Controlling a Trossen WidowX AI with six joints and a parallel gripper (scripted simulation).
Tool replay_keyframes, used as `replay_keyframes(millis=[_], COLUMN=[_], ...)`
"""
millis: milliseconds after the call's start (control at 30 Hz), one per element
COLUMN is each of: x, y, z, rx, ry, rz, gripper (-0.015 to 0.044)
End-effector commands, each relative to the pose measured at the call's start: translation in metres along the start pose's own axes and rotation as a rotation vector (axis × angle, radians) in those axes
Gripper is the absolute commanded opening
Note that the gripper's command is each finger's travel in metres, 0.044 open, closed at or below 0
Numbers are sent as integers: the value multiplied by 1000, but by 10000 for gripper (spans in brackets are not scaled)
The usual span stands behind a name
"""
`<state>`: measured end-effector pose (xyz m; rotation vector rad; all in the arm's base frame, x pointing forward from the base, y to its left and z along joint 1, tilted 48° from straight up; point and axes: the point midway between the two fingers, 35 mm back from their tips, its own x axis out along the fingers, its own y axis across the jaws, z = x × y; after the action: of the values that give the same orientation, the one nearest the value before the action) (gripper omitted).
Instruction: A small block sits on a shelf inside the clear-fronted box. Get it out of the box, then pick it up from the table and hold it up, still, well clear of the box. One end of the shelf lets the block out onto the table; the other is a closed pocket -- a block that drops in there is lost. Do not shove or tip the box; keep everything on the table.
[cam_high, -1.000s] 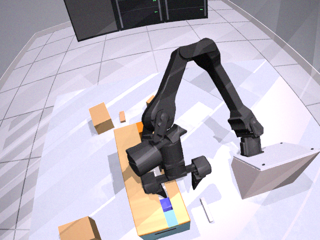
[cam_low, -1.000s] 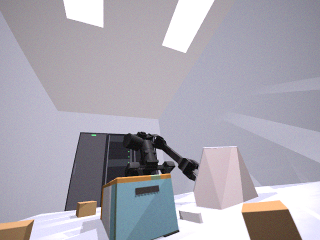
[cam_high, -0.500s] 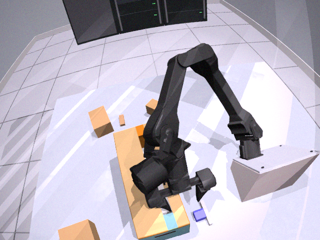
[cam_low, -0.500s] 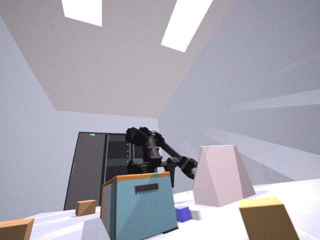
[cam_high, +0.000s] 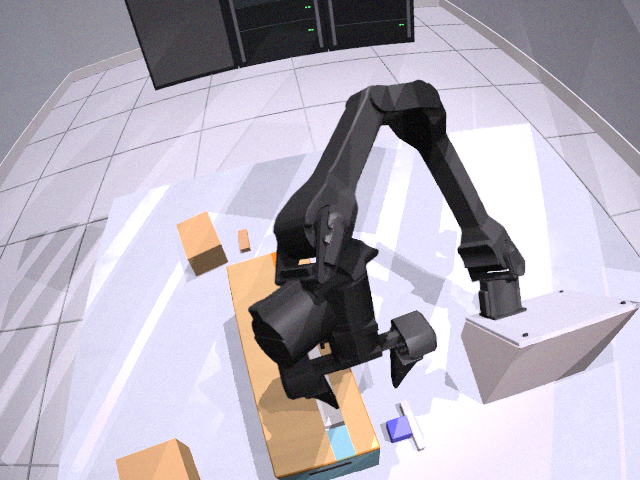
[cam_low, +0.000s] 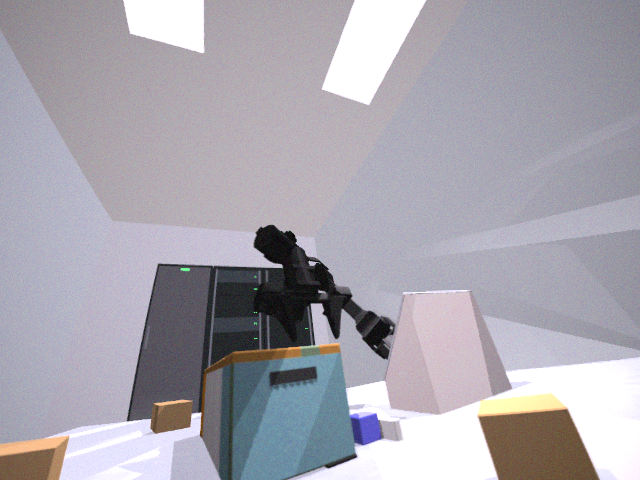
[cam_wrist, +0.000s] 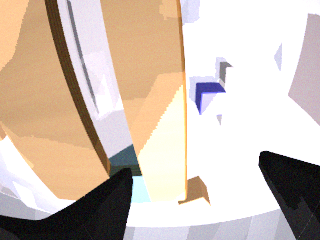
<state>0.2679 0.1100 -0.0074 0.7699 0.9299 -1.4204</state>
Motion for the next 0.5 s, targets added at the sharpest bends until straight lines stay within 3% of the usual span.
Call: replay_keyframes(millis=[0, 67, 267, 467], x=[1, 2, 2, 2], y=[-6, -8, -12, -17], z=[-16, -20, -23, -27], rx=[-114, -260, -690, -1325], ry=[-29, -48, -98, -181], rz=[29, 39, 44, 19], gripper=[321, 285, 285, 285])
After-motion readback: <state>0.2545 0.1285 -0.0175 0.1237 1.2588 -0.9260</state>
